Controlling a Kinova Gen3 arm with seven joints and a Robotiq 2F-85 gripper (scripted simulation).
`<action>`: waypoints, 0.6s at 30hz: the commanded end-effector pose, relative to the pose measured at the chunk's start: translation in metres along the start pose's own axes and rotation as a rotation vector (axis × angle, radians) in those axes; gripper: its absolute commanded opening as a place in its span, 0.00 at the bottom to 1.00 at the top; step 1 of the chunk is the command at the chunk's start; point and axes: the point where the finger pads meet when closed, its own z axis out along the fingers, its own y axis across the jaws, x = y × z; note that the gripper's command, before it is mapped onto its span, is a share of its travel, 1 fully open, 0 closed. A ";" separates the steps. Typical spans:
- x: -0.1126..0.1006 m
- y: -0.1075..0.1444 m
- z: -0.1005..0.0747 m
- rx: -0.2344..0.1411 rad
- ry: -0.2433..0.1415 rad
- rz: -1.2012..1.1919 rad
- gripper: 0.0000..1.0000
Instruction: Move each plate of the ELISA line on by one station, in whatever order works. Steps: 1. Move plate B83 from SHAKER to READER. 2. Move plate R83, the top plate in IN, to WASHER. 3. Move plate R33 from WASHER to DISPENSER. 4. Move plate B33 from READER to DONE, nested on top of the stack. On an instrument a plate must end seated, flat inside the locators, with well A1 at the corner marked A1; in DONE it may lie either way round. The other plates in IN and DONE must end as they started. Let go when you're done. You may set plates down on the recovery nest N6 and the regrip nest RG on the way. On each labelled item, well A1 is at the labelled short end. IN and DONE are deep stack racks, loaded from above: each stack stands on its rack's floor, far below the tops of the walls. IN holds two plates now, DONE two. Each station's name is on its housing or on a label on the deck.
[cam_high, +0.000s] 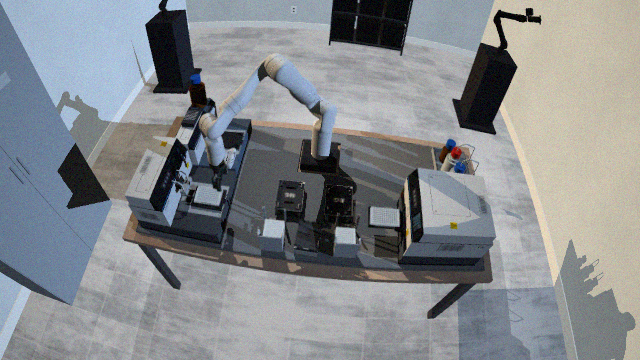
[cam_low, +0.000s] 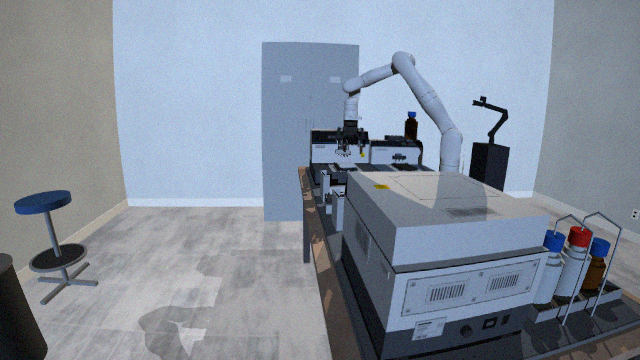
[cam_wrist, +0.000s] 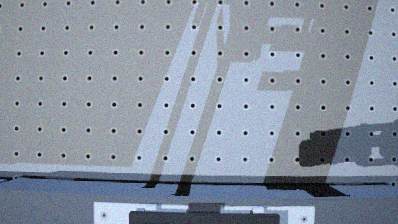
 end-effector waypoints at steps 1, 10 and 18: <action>-0.012 0.000 -0.001 -0.001 -0.001 0.000 1.00; -0.041 0.000 -0.001 -0.001 -0.001 0.001 1.00; -0.061 0.000 -0.001 -0.001 -0.001 0.001 1.00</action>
